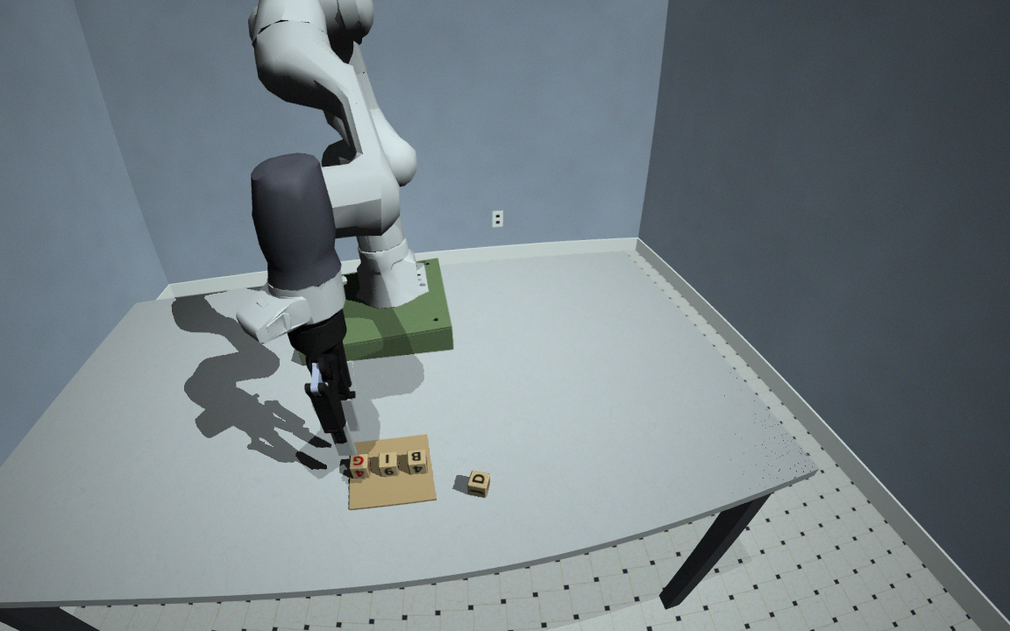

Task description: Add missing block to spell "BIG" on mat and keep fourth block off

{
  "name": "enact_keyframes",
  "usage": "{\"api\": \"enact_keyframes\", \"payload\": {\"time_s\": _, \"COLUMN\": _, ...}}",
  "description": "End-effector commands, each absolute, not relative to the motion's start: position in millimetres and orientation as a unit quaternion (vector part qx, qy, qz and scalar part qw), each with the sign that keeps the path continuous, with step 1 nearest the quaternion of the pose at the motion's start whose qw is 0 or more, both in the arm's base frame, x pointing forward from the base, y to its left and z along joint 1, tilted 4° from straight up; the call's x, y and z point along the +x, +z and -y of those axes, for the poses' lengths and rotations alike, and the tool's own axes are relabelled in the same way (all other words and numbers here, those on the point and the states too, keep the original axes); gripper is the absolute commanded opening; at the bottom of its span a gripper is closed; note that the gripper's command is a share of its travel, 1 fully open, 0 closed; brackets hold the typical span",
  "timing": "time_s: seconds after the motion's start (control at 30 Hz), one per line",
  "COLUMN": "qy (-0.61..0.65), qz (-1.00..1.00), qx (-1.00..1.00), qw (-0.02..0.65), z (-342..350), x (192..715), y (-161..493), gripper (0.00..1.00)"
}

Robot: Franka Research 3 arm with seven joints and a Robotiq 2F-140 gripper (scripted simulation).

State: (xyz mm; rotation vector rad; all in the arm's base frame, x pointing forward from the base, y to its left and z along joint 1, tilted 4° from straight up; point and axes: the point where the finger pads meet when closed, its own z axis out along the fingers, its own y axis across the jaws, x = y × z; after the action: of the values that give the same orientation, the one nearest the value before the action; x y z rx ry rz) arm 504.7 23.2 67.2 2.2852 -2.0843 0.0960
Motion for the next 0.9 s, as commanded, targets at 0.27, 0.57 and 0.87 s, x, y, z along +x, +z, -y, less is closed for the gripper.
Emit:
{"api": "enact_keyframes", "payload": {"time_s": 0.27, "qy": 0.022, "qz": 0.66, "qx": 0.75, "qw": 0.031, "z": -22.6, "x": 498.4, "y": 70.4, "gripper": 1.0}}
{"api": "enact_keyframes", "payload": {"time_s": 0.57, "qy": 0.022, "qz": 0.66, "qx": 0.75, "qw": 0.031, "z": -22.6, "x": 498.4, "y": 70.4, "gripper": 1.0}}
{"api": "enact_keyframes", "payload": {"time_s": 0.87, "qy": 0.022, "qz": 0.66, "qx": 0.75, "qw": 0.031, "z": -22.6, "x": 498.4, "y": 70.6, "gripper": 1.0}}
